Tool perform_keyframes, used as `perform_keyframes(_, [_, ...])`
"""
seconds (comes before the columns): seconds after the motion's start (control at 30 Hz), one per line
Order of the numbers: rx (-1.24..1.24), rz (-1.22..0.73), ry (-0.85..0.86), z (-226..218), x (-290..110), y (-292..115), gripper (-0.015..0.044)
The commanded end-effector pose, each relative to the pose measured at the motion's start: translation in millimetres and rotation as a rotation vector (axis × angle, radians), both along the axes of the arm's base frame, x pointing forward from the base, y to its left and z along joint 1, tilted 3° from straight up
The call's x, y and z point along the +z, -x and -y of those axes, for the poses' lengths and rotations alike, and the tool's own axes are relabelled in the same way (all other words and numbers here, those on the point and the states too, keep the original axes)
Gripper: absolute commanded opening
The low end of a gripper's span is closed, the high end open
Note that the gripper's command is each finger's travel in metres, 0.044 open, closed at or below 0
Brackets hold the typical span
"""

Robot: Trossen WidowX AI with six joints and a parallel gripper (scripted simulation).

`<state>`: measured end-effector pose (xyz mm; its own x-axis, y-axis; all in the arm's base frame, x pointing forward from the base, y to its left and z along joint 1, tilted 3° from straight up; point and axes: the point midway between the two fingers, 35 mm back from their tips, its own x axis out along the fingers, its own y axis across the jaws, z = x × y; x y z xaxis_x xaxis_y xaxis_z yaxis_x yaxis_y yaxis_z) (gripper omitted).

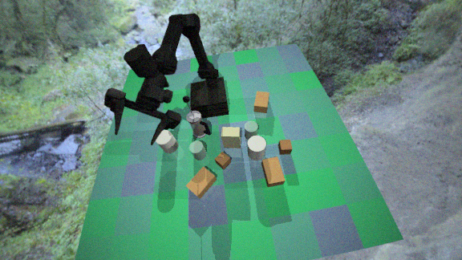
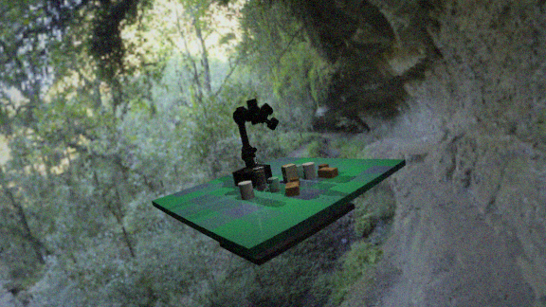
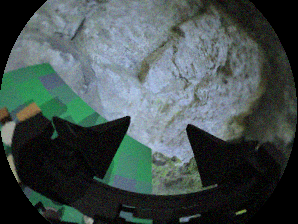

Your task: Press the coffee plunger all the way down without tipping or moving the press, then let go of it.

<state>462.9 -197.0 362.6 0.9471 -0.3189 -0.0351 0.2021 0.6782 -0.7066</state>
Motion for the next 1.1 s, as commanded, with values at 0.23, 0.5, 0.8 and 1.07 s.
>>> perform_keyframes(0.23, [-0.042,-0.027,-0.185,-32.0,3.0,48.9,0.0440])
perform_keyframes(0.5, [-0.172,-0.070,-0.487,-75.9,-19.4,152.1,0.0440])
perform_keyframes(0.8, [-0.358,-0.086,-0.753,-105.8,-80.9,262.3,0.0440])
perform_keyframes(1.07, [-0.431,-0.082,-0.831,-110.6,-118.1,297.6,0.0440])
